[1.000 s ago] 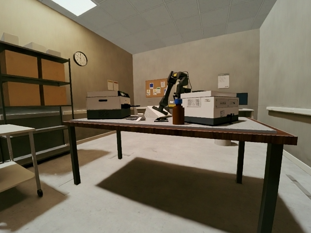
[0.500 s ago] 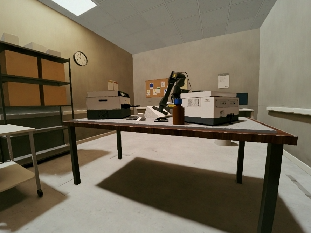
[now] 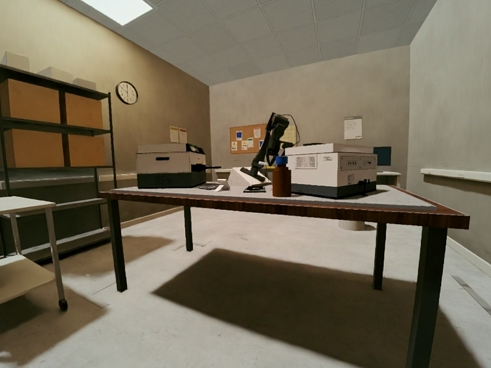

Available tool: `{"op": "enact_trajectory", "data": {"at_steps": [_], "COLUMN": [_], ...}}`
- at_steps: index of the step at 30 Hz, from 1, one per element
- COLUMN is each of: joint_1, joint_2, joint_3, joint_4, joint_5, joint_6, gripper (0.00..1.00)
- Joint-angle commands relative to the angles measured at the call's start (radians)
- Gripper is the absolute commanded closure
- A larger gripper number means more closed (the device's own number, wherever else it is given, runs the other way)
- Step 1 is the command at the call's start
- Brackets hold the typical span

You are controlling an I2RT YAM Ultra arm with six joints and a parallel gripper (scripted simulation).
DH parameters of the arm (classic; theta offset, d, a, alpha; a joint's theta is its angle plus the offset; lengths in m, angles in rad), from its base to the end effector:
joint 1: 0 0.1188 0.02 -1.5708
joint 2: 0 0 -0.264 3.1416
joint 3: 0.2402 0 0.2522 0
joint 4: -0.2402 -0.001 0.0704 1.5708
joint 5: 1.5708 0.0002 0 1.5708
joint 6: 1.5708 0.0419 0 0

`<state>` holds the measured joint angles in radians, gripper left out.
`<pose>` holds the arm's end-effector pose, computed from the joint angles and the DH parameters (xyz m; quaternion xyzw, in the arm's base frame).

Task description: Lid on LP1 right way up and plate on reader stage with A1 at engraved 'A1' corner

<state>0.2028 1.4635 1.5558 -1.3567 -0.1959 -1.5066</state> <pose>0.2563 0.0621 0.3572 -0.7518 0.6344 -0.0153 0.1794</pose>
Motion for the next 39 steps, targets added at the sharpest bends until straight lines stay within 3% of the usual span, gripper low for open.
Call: {"op": "enact_trajectory", "data": {"at_steps": [1,4,6,16,19,22,29,33,36,39], "joint_1": [-0.025,-0.048,-0.067,-0.145,-0.151,-0.176,-0.228,-0.26,-0.266,-0.289], "joint_2": [0.003,-0.023,0.021,0.064,0.032,0.081,0.081,0.127,0.096,0.145], "joint_3": [0.044,0.043,0.044,0.052,0.052,0.055,0.061,0.063,0.064,0.067], "joint_4": [0.005,0.02,0.023,0.028,0.017,0.014,0.032,0.023,0.022,0.019], "joint_5": [-0.015,-0.019,-0.024,-0.034,-0.034,-0.037,-0.042,-0.047,-0.048,-0.05], "joint_6": [0.017,-0.014,-0.02,-0.013,-0.007,0.016,0.001,0.029,0.033,0.044], "gripper": [0.14,0.14,0.14,0.14,0.14,0.14,0.14,0.14,0.14,0.14]}}
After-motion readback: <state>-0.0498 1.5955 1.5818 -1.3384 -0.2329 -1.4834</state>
